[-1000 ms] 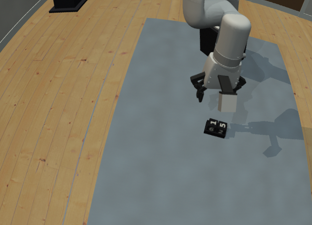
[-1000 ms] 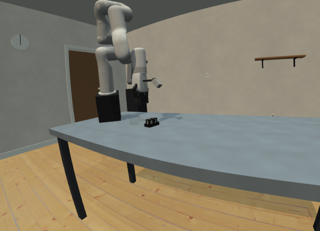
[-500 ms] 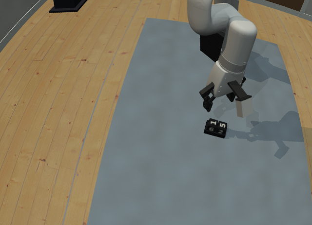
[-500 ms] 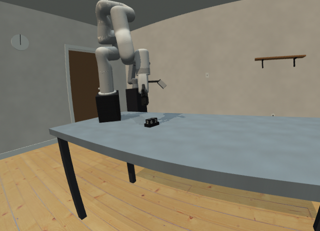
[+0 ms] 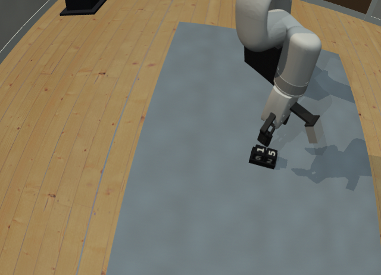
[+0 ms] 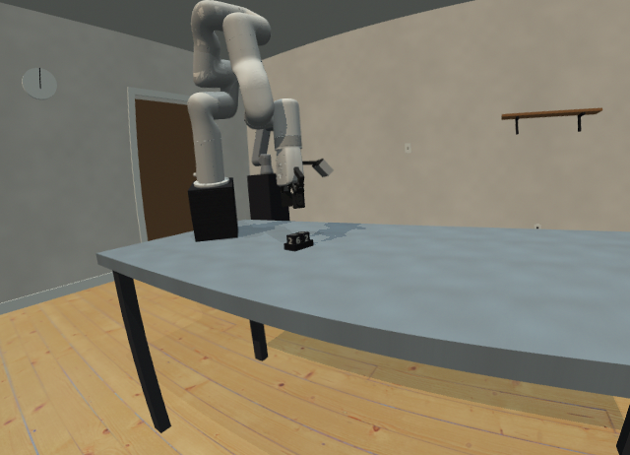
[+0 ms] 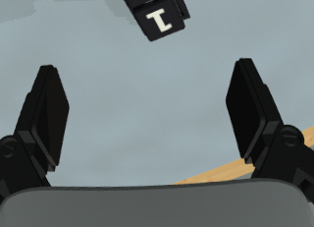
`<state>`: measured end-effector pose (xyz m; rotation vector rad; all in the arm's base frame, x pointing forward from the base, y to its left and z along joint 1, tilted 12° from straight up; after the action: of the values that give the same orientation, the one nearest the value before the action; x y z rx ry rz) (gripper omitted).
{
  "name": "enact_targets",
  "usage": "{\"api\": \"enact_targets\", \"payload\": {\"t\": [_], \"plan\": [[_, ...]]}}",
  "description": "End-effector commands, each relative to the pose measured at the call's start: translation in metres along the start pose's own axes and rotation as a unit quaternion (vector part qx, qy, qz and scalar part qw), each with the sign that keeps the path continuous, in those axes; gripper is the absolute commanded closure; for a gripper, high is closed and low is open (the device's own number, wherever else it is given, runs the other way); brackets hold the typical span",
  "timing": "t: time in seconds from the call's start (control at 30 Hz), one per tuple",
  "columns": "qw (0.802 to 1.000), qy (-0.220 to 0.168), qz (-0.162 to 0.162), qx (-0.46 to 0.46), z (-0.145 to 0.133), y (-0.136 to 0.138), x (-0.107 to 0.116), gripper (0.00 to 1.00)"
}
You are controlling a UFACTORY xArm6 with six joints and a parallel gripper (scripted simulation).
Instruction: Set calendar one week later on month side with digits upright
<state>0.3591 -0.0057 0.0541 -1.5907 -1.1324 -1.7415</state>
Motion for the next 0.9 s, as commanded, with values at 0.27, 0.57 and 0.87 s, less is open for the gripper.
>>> {"api": "enact_targets", "payload": {"t": [0.27, 0.57, 0.87], "plan": [[0.983, 0.002, 0.013, 0.185, 0.019, 0.001, -0.005, 0.00], [0.978, 0.002, 0.013, 0.209, 0.022, 0.000, -0.006, 0.53], [0.978, 0.002, 0.013, 0.209, 0.022, 0.000, -0.006, 0.53]]}}
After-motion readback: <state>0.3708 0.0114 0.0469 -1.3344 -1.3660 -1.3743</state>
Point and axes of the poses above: the point where the finger pads meet when closed, its own x axis back along the fingers, its own y axis across the jaws, z = x × y, the point moved 7 cm from there along x, back along the fingers
